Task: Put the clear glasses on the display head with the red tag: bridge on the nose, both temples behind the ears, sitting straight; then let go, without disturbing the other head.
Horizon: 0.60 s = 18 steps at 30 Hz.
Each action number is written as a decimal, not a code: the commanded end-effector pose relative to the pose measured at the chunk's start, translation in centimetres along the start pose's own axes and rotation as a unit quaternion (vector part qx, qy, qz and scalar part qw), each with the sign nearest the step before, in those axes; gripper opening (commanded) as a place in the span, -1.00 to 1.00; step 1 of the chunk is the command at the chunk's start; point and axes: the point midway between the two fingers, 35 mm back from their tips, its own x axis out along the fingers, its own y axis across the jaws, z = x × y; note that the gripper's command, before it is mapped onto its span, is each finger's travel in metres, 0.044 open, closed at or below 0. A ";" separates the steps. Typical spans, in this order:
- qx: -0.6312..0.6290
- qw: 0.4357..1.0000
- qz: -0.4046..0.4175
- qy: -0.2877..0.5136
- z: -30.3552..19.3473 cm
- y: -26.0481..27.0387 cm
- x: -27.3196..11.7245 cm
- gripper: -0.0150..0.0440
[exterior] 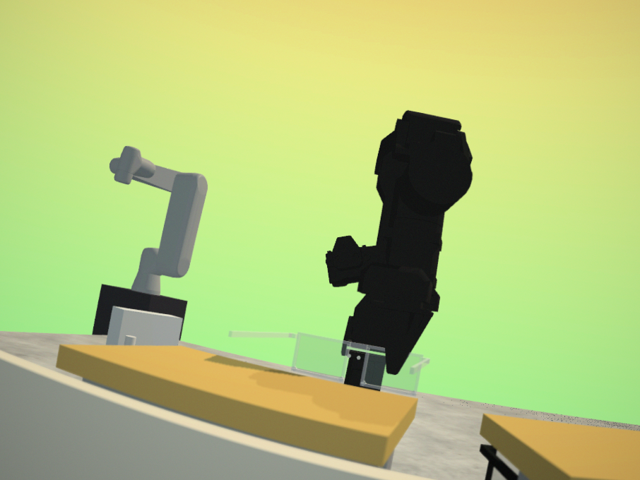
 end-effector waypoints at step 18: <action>0.002 1.000 -0.003 -0.003 0.0 -0.2 2.1 -0.49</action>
